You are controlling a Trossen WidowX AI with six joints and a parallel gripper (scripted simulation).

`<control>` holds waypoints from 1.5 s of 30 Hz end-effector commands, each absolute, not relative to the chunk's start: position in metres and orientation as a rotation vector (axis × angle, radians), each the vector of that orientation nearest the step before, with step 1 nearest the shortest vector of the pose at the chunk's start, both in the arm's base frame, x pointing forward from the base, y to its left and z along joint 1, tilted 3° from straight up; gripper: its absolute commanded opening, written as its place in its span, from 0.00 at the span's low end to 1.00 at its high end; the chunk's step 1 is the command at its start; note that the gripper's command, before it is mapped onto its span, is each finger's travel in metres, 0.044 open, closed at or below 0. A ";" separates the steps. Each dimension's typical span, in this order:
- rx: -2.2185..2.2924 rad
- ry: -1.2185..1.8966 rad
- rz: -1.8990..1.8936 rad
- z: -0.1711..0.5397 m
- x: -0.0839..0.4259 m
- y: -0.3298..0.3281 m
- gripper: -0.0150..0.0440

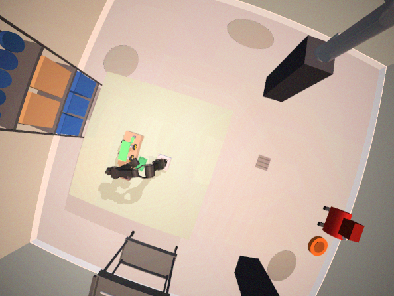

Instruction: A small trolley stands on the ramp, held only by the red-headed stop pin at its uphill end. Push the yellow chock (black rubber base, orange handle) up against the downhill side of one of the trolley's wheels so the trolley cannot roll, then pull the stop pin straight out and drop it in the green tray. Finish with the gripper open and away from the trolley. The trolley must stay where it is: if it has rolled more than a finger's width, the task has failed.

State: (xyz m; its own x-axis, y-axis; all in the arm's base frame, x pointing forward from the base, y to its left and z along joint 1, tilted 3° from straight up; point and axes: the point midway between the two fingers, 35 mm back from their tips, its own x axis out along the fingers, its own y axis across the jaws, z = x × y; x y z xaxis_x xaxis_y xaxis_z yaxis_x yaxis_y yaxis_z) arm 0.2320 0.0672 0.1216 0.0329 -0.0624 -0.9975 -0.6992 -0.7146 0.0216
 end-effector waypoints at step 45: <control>-2.069 -0.036 1.981 0.078 0.218 0.074 0.25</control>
State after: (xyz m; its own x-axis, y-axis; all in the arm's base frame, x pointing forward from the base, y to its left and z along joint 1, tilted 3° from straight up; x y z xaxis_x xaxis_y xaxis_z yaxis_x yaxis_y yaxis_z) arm 0.2189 0.0713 0.0862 0.0607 0.1734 -0.9830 -0.1792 -0.9669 -0.1816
